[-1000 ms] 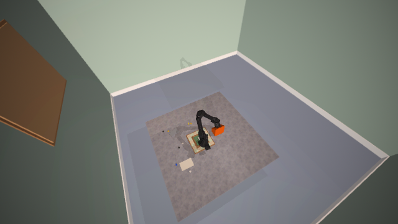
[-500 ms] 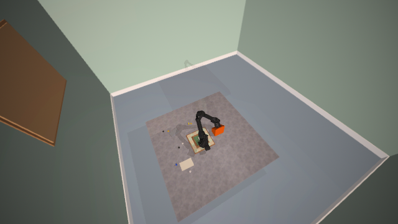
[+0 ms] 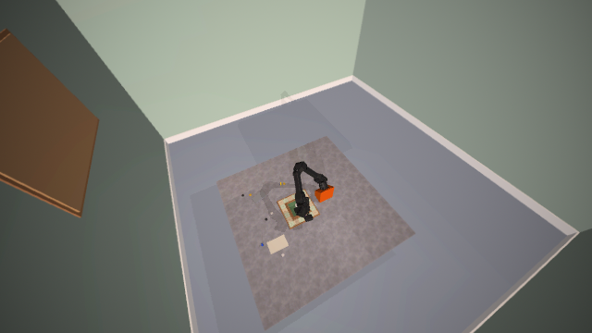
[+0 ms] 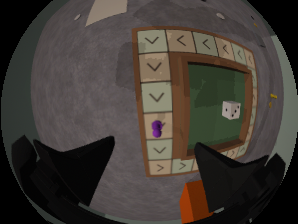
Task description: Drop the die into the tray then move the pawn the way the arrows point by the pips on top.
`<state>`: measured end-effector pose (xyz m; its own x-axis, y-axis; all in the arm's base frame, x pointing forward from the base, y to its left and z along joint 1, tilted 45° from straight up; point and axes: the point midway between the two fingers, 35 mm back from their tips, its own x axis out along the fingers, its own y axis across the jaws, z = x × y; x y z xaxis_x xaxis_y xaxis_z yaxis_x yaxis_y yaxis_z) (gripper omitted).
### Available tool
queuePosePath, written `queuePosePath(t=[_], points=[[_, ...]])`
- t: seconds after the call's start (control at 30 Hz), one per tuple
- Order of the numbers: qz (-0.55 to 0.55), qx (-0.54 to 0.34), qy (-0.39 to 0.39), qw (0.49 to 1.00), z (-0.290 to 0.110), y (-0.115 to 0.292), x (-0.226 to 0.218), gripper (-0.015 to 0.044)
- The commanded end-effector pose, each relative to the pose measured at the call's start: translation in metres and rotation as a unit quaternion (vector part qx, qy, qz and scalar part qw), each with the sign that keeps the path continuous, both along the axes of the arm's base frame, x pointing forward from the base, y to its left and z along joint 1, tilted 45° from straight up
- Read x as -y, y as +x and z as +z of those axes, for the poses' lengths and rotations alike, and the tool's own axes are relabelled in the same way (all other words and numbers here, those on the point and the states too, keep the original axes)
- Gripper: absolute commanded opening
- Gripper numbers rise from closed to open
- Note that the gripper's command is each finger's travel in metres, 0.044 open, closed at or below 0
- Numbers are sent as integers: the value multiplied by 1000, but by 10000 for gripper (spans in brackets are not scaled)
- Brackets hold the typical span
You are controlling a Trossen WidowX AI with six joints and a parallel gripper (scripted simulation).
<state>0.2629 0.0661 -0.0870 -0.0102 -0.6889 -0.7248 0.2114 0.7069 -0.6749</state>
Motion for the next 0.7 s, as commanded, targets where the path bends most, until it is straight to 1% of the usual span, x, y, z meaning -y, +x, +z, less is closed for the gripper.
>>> queuePosePath(t=[0.0,0.23,0.37,0.43,0.47,0.67], points=[[-4,-9,-2,1000,10,-6,1,440],[30,-44,-2,999,88,-53,9,440],[47,-62,-3,997,120,-81,20,440],[51,-67,-3,996,127,-89,24,440],[45,-51,1,998,116,-72,15,440],[45,-51,1,998,116,-72,15,440]])
